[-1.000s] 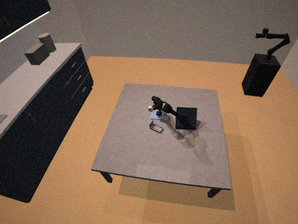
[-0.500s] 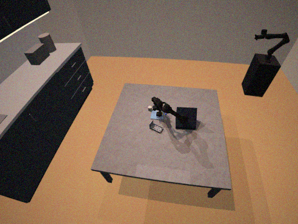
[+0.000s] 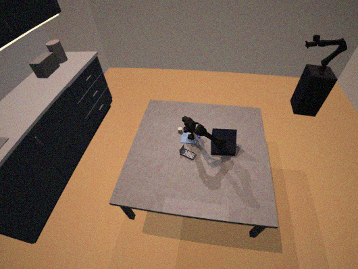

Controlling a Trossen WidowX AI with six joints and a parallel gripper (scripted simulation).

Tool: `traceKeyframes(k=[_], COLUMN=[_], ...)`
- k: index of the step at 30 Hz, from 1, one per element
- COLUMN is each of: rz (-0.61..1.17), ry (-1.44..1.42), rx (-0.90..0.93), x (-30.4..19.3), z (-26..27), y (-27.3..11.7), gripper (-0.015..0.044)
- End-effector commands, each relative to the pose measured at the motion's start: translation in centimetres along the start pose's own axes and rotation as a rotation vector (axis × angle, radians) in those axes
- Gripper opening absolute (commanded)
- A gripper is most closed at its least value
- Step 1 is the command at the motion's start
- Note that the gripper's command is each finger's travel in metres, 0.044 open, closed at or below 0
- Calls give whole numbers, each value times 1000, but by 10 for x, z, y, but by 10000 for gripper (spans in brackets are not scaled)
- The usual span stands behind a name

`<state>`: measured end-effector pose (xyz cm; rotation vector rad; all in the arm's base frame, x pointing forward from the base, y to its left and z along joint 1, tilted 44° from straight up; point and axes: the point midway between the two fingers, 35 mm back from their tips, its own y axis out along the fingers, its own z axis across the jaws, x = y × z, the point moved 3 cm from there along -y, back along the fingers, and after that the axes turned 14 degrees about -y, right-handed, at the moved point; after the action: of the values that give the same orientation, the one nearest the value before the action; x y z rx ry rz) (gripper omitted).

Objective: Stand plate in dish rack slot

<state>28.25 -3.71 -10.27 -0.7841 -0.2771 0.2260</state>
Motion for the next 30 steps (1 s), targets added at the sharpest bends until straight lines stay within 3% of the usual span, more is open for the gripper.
traceKeyframes(k=[1,8,30], rz=[-7,-6,-5], ry=[-3,-2,-3], rx=[-10,-16,-17], x=[3,8,11], z=[-4,-10,-13], y=[-15,-52,-153], gripper=[171,0,0])
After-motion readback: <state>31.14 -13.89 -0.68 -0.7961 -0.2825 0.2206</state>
